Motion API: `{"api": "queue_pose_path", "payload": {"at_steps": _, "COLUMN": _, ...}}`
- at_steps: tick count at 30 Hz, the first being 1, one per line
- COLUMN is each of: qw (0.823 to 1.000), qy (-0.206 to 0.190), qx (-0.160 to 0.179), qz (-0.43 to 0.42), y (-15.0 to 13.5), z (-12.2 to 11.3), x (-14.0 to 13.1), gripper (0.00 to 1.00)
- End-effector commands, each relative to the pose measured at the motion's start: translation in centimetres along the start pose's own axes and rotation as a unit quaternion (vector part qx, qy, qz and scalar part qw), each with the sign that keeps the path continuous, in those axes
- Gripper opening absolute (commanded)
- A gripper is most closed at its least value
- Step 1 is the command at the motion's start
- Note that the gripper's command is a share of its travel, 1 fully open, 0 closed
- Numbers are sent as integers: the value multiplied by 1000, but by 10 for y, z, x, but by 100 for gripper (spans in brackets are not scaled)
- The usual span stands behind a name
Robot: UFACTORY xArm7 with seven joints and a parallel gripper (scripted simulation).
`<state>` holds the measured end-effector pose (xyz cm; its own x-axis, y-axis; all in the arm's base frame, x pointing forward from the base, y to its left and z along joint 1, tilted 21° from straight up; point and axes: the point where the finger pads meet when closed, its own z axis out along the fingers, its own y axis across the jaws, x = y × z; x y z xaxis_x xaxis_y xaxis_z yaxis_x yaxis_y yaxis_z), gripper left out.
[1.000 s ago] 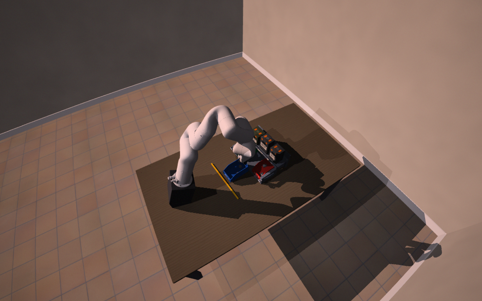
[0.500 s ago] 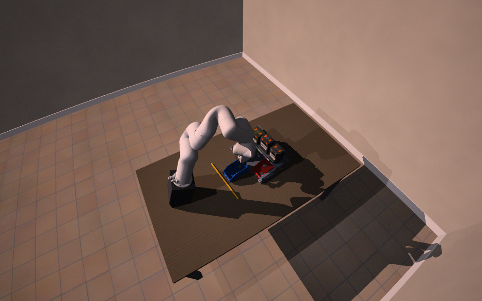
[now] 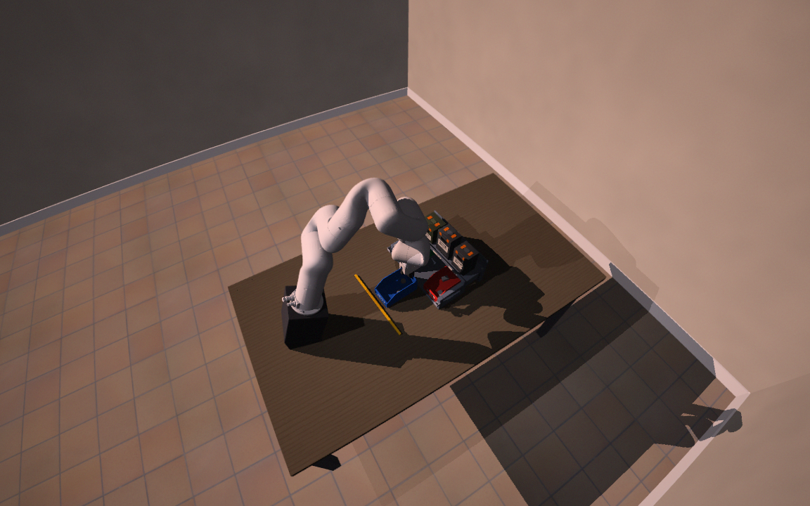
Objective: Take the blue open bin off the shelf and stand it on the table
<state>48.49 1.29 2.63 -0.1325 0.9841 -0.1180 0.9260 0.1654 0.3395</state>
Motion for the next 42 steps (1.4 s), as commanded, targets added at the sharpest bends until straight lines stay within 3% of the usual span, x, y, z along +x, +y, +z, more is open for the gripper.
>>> {"api": "queue_pose_path", "payload": {"at_steps": 1, "qw": 1000, "qy": 0, "qx": -1, "qz": 0, "y": 1, "z": 4, "x": 0, "gripper": 0}}
{"api": "queue_pose_path", "payload": {"at_steps": 15, "qw": 1000, "qy": 0, "qx": -1, "qz": 0, "y": 1, "z": 7, "x": 0, "gripper": 0}}
{"api": "queue_pose_path", "payload": {"at_steps": 16, "qw": 1000, "qy": 0, "qx": -1, "qz": 0, "y": 1, "z": 7, "x": 0, "gripper": 33}}
{"api": "queue_pose_path", "payload": {"at_steps": 42, "qw": 1000, "qy": 0, "qx": -1, "qz": 0, "y": 1, "z": 7, "x": 0, "gripper": 33}}
